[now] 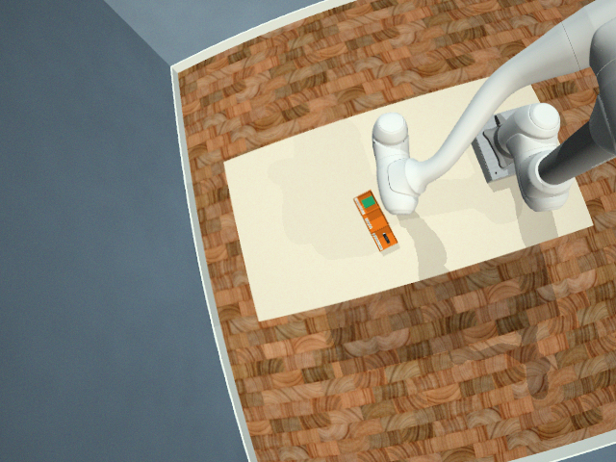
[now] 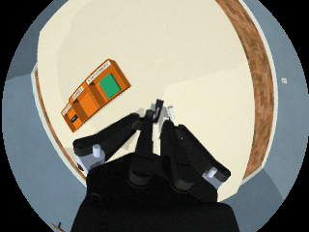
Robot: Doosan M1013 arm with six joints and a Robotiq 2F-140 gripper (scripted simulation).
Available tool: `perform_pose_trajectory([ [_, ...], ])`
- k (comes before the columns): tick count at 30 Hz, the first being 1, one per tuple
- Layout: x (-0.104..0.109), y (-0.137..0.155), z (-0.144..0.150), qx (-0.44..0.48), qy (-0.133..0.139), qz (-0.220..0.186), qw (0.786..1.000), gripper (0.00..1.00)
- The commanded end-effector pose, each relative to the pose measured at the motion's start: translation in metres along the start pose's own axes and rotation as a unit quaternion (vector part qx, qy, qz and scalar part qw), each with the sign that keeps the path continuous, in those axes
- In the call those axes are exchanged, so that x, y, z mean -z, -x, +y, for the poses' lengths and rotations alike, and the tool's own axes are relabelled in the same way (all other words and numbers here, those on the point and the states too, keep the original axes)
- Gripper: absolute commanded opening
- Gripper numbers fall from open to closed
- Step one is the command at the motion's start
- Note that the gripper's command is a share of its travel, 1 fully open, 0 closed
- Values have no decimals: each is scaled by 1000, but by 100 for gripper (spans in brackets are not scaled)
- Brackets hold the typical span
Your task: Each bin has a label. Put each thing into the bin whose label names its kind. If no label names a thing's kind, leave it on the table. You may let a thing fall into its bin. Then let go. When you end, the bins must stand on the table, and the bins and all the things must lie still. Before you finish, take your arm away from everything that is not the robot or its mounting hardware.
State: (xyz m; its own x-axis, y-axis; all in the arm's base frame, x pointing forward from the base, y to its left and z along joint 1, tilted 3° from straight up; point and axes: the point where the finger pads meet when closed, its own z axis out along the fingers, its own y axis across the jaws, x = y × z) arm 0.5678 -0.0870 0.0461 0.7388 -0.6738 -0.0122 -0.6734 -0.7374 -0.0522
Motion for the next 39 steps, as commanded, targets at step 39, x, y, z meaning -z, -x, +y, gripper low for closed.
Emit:
perform_pose_trajectory([
  [39, 0, 81, -198, -103, 0, 0, 995, 5],
])
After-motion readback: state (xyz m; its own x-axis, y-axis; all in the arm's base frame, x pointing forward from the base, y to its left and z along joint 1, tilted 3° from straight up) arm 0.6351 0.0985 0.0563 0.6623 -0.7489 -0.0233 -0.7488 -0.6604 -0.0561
